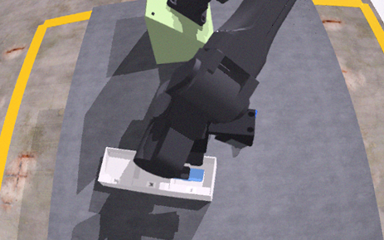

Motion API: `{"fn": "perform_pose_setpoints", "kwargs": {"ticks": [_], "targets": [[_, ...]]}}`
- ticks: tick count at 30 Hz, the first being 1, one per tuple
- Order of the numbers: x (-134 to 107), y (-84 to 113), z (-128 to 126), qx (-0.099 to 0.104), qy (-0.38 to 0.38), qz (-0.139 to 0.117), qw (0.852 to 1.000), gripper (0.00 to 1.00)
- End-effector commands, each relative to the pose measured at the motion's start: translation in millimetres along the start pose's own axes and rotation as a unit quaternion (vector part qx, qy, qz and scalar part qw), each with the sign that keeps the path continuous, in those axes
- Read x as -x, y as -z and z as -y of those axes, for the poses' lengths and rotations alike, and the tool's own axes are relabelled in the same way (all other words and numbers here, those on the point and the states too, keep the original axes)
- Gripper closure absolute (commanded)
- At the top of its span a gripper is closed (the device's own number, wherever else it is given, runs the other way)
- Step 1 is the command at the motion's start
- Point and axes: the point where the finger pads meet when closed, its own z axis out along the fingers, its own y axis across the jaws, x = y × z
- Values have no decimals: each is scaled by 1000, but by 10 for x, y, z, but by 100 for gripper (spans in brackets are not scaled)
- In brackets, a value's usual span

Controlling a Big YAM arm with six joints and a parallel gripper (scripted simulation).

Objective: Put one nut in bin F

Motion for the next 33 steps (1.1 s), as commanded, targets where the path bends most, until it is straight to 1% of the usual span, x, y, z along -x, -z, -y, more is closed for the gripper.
{"fn": "perform_pose_setpoints", "kwargs": {"ticks": [1,3,9,12,14,17,20,23,26,29,33], "targets": [[-55,289,228,-20,11,0,1000,0],[34,484,240,-32,22,-3,999,0],[34,732,228,-33,22,-4,999,0],[-4,810,220,-28,18,-3,999,0],[15,917,217,-31,20,-4,999,0],[-2,935,215,-28,18,-3,999,0],[32,1102,207,-33,22,-6,999,0],[32,1225,199,-33,22,-6,999,0],[-26,1286,200,-26,16,-4,1000,0],[-57,1265,212,-22,12,-2,1000,0],[-57,1270,216,-22,12,-2,1000,0]]}}
